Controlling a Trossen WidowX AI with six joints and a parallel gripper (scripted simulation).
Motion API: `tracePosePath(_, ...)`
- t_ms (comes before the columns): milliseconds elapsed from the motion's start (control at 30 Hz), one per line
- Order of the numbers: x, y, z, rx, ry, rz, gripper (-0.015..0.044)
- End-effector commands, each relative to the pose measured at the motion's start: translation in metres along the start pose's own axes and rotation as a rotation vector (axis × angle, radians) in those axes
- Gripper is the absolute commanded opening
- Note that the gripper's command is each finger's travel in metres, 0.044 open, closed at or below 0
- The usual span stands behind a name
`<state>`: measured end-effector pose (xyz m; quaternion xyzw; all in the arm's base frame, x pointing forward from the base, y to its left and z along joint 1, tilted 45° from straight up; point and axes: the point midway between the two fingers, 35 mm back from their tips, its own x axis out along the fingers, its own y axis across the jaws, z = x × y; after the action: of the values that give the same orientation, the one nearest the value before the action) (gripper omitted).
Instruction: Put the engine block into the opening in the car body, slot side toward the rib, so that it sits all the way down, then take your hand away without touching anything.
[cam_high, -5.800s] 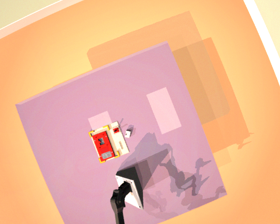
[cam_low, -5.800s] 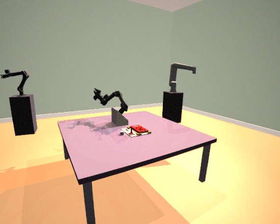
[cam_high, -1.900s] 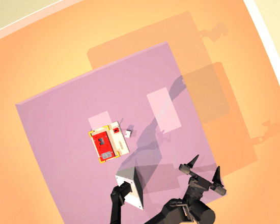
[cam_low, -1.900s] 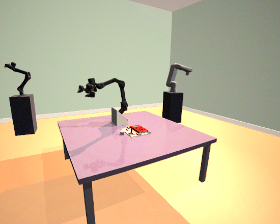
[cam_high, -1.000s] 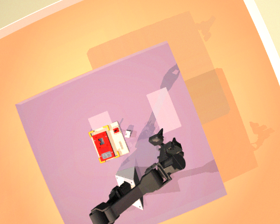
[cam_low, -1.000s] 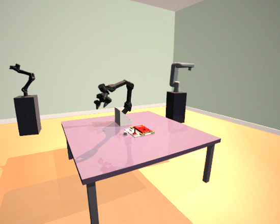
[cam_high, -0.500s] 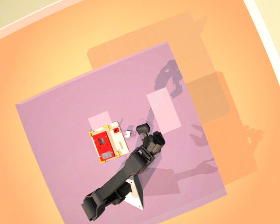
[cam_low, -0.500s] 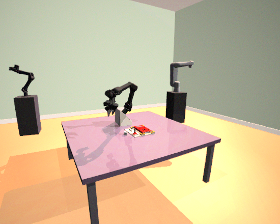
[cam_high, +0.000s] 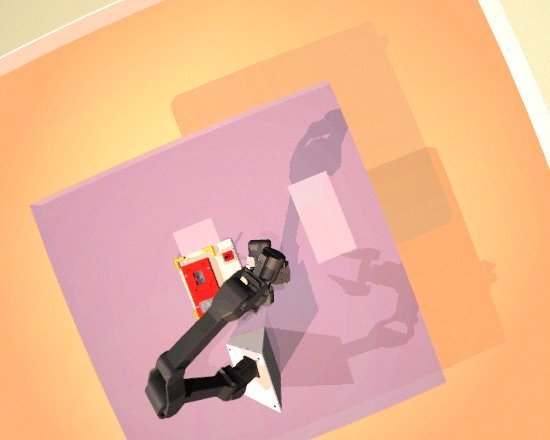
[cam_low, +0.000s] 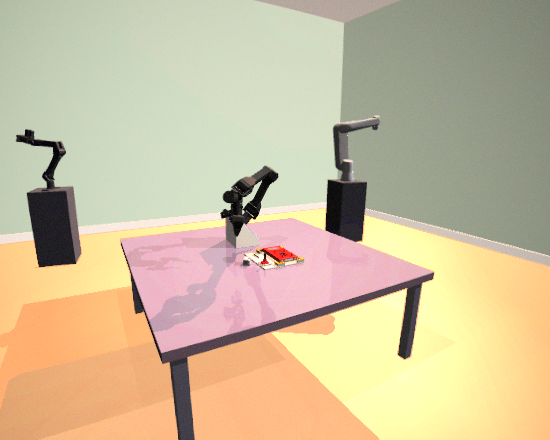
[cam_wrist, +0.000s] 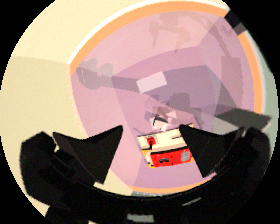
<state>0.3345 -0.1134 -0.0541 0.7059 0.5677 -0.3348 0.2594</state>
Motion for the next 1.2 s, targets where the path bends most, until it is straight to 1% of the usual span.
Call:
tracePosePath(0,0.012,-0.016,-0.028,0.123,0.022,-0.1,0.044)
tracePosePath(167,0.02,-0.031,-0.053,0.239,0.023,-0.194,0.044)
tracePosePath(433,0.023,-0.03,-0.054,0.244,0.022,-0.198,0.044)
tracePosePath(467,0.032,-0.031,-0.054,0.244,0.022,-0.197,0.044)
tracePosePath(567,0.079,-0.04,-0.057,0.244,0.024,-0.198,0.044)
tracePosePath(600,0.087,-0.043,-0.058,0.243,0.025,-0.198,0.044)
tracePosePath(800,0.09,-0.041,-0.059,0.243,0.026,-0.198,0.044)
tracePosePath(933,0.105,-0.043,-0.06,0.243,0.027,-0.199,0.044)
tracePosePath(1167,0.106,-0.044,-0.06,0.243,0.027,-0.199,0.044)
